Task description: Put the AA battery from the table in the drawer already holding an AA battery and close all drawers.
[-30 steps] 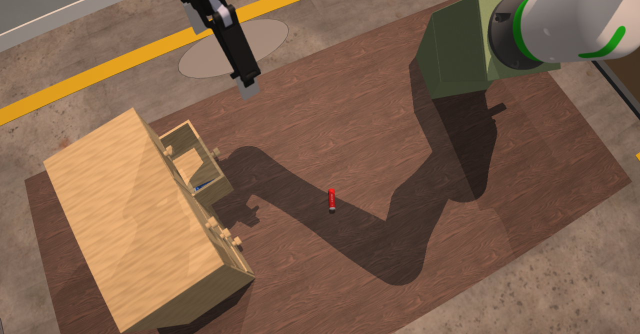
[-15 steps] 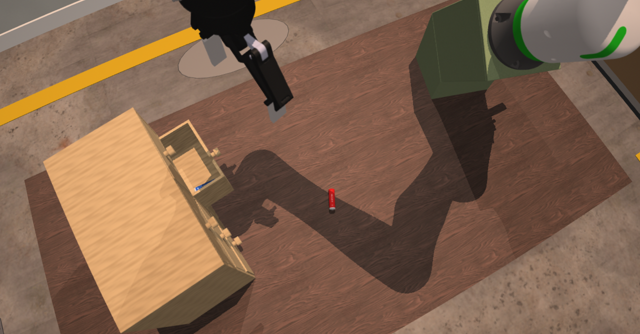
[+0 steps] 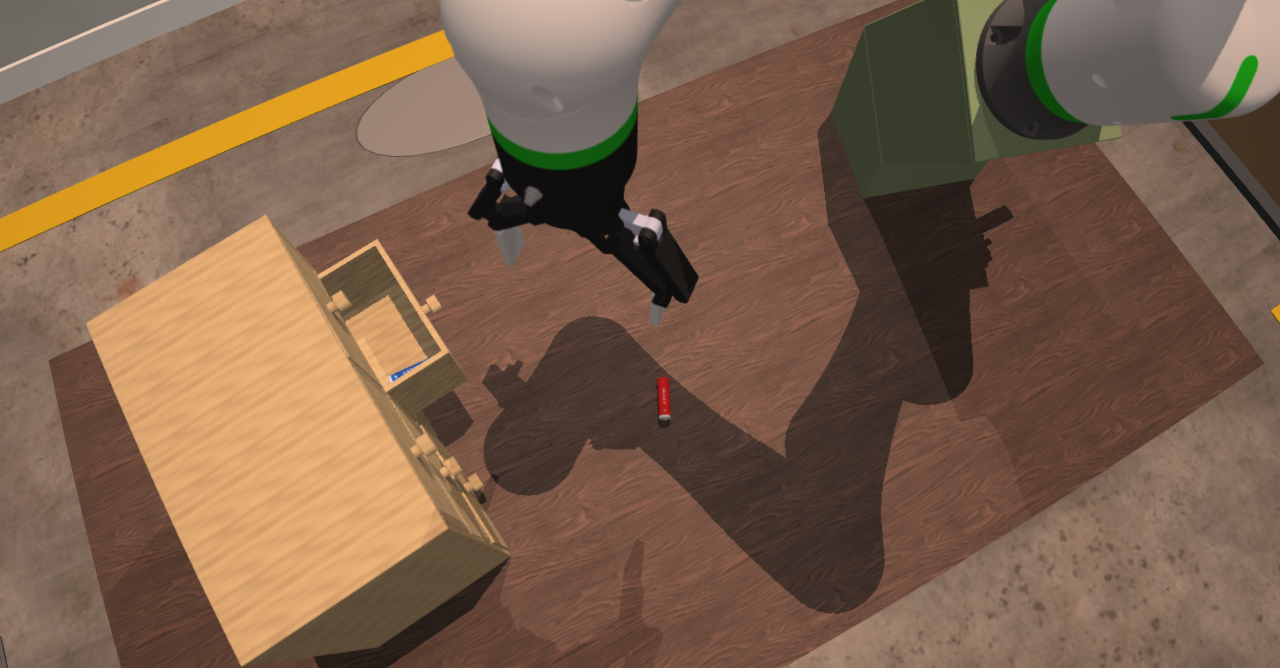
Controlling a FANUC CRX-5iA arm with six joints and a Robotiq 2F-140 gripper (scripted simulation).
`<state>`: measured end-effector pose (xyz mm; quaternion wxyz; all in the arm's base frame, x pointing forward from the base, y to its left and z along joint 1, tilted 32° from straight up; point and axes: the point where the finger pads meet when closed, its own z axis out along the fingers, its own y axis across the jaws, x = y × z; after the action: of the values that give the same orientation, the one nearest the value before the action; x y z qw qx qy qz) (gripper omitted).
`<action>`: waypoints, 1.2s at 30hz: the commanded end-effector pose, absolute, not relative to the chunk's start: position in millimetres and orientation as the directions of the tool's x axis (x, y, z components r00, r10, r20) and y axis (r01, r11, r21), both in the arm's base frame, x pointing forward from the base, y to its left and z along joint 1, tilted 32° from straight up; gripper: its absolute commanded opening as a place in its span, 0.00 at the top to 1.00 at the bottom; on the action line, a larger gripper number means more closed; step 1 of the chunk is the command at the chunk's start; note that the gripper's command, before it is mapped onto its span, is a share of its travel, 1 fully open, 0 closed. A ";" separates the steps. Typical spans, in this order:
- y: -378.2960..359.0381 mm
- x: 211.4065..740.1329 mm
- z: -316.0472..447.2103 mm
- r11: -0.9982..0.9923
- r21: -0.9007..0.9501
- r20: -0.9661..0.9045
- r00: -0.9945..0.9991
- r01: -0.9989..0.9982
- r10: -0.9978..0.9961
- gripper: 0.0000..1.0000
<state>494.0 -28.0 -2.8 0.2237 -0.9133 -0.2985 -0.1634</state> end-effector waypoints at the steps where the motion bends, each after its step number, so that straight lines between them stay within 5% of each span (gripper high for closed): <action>1: 10.3 486.9 -25.0 -0.661 -0.257 0.465 0.690 0.705 0.555 0.00; 12: 92.3 473.3 -72.7 -0.503 -0.133 0.514 0.493 0.854 0.702 0.00; 36: 117.8 469.1 -87.5 -0.447 -0.093 0.523 0.425 0.890 0.739 0.00</action>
<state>469.0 117.9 -87.5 0.1814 -0.8245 -0.4937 -0.2087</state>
